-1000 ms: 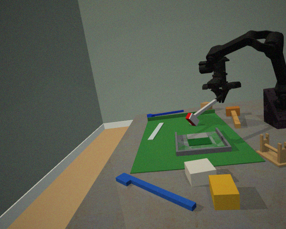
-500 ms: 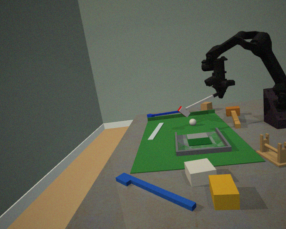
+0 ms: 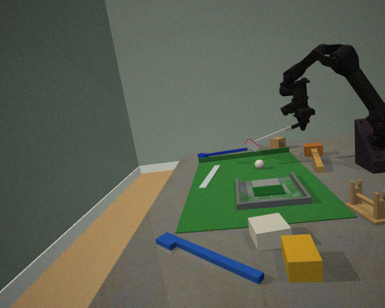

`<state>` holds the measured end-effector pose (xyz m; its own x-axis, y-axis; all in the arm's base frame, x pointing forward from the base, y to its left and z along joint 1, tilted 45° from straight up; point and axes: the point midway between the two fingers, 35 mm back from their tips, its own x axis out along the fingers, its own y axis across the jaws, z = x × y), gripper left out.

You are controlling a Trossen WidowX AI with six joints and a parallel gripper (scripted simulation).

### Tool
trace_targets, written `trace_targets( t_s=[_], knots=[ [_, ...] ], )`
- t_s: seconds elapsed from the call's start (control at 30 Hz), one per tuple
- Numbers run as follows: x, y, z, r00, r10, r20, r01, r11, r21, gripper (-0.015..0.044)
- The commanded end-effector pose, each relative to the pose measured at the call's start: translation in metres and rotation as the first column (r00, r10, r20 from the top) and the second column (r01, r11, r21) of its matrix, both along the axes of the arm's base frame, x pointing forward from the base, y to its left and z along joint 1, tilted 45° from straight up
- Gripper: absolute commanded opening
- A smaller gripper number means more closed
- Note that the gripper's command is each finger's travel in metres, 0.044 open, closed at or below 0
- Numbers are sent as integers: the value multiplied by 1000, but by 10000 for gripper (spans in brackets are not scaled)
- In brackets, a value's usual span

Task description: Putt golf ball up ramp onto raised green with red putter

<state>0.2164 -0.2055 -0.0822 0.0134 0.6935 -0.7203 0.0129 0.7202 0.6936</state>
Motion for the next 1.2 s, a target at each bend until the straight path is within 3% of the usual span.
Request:
trace_targets(
  t_s=[0.0, 0.3, 1.17],
  knots=[
    [2, -1, -4, 1000, -8, -1, 8, 1000, -11, 0],
    [3, 23, -29, 1000, -8, 0, 8, 1000, -10, 0],
    [4, 42, -49, 1000, 1, 0, -1, 1000, -15, 0]
  ],
)
